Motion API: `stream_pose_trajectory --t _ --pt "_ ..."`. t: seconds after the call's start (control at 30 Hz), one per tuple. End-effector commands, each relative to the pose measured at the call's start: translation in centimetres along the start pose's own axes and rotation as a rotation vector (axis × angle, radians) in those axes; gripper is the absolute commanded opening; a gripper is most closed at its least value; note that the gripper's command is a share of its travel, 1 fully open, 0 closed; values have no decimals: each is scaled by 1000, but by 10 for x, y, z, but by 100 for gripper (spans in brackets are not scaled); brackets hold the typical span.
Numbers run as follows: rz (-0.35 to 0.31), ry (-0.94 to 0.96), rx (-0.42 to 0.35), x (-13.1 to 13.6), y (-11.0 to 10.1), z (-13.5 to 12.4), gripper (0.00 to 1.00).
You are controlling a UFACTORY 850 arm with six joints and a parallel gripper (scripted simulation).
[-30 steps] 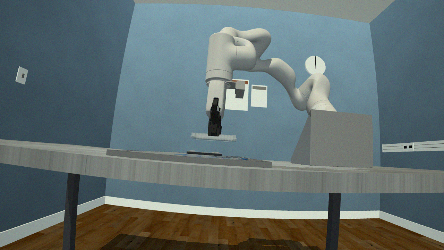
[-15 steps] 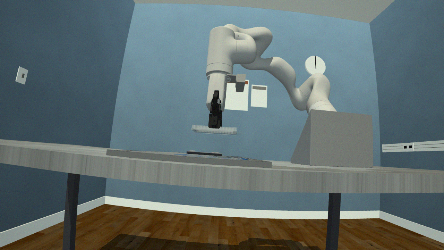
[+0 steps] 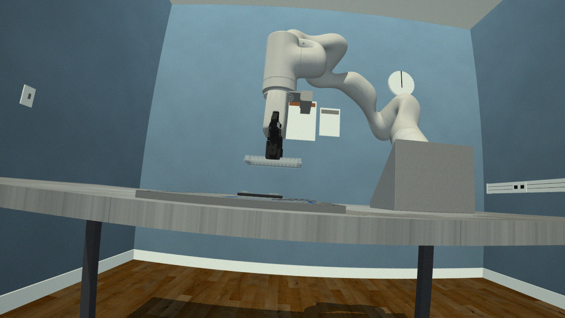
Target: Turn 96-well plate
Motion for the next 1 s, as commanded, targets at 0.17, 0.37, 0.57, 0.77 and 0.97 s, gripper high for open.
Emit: stream_pose_trajectory --t 0.17,0.37,0.57,0.77,0.97 --pt "-1 201 -1 -20 -2 0 0" --pt "-1 401 -1 -40 -2 0 0" --pt "-1 534 -1 -53 -3 0 0" --pt "-1 734 -1 -73 -3 1 0" --pt "-1 901 -1 -90 -4 1 0"
Point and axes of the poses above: the point where the finger pads meet when closed, its own y axis out along the fingers, its own x axis across the jaws, z = x × y, the point moved 3 cm from there along -y, back along the fingers, and after that the axes turned 13 degrees about -y, right-handed, at the moved point
